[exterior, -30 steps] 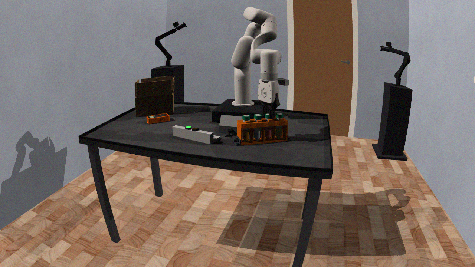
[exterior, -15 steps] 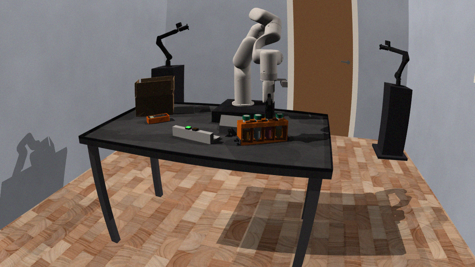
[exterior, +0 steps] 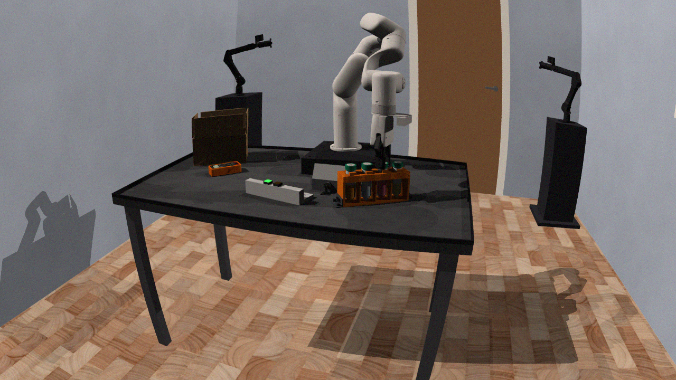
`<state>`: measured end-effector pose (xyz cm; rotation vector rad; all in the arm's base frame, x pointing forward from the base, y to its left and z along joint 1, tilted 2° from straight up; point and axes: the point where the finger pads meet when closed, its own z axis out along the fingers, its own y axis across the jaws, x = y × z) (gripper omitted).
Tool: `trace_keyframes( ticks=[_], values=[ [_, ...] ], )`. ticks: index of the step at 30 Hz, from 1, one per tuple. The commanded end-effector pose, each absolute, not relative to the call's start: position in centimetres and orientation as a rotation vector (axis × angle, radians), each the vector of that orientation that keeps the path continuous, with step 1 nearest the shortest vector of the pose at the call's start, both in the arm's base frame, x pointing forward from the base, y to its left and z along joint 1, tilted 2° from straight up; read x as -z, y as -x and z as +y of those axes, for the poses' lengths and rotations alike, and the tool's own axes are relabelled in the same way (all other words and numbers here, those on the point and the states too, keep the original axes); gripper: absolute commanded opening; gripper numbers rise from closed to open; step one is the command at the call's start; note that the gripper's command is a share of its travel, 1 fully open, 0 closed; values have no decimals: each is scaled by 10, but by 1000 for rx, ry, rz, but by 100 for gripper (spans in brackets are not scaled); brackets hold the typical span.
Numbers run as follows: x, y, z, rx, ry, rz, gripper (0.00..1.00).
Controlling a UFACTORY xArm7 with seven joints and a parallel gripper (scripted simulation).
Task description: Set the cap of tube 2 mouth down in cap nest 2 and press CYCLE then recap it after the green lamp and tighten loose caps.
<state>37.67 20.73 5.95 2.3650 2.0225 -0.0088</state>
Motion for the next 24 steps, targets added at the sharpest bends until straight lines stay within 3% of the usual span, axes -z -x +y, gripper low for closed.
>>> trace_keyframes(
  ticks=[1,24],
  values=[
    [-61,-378,208,4,-2368,2017,46],
    [-100,-378,209,4,-2368,2017,46]
  ],
)
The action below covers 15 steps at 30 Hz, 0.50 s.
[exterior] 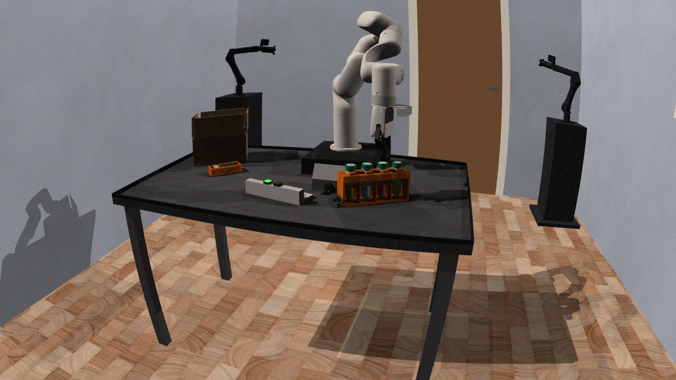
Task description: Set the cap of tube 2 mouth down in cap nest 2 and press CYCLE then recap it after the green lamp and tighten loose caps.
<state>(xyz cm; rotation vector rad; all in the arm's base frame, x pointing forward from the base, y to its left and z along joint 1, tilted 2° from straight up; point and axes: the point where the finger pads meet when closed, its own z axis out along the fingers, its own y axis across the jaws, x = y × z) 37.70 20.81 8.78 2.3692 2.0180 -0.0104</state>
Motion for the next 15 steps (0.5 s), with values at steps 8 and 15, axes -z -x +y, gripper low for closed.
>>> trace_keyframes(
  ticks=[8,15],
  values=[
    [-107,-373,216,6,-2282,2114,46],
    [-106,-352,252,16,-1826,2520,46]
  ],
)
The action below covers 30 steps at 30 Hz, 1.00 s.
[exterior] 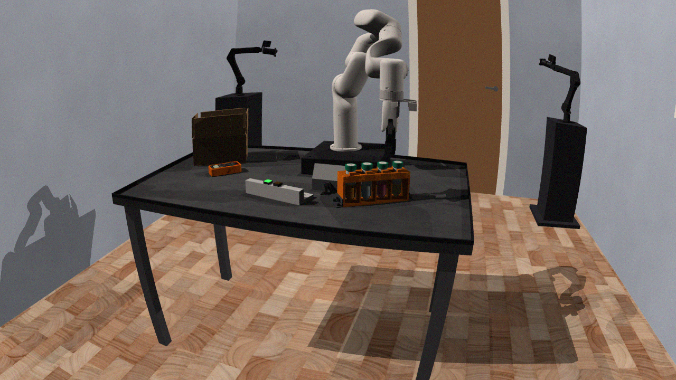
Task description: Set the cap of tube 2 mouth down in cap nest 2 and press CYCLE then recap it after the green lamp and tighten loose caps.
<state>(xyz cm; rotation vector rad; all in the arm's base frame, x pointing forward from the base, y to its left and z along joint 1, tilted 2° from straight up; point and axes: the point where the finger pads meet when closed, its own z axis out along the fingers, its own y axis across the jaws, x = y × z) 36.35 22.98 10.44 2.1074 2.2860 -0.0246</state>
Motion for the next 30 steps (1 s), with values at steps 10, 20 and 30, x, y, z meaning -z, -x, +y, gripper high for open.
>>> trace_keyframes(
  ticks=[10,20,30],
  values=[
    [-105,-350,254,25,-1188,2880,46],
    [-93,-351,253,25,-1188,2880,46],
    [-70,-351,253,25,-1188,2880,46]
  ],
)
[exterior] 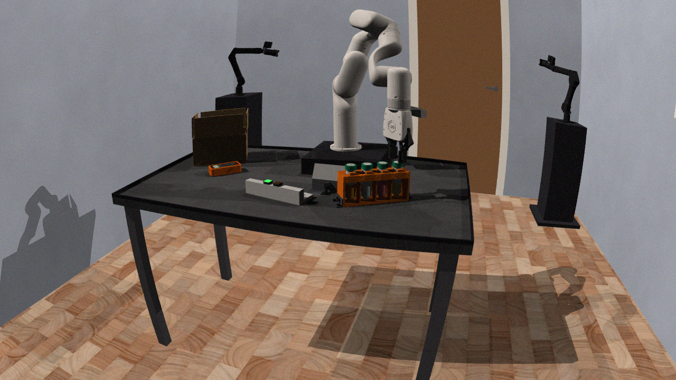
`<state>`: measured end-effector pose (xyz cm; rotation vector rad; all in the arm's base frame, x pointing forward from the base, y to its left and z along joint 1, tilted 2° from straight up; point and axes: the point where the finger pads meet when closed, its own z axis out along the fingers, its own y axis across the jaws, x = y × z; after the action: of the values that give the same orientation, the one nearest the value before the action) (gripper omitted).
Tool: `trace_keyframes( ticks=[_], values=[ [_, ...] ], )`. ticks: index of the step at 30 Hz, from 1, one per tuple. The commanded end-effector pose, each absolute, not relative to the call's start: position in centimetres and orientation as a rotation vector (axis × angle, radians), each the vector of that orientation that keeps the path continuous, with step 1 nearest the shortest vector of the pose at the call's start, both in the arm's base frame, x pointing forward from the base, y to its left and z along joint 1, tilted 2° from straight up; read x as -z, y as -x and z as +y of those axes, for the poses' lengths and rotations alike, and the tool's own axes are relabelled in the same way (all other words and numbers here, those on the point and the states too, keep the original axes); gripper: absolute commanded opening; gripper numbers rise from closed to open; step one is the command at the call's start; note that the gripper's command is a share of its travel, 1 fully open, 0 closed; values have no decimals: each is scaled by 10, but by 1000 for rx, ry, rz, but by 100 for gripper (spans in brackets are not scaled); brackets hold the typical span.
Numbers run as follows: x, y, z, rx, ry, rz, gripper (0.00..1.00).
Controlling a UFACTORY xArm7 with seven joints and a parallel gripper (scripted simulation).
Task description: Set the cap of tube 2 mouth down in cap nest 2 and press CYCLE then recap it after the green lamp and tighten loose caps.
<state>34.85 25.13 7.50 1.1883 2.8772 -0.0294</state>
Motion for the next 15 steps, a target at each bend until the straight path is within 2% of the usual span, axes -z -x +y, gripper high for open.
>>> trace_keyframes(
  ticks=[1,15],
  values=[
    [-70,-351,253,25,-1188,2880,46],
    [-66,-351,253,25,-1188,2880,46]
  ],
)
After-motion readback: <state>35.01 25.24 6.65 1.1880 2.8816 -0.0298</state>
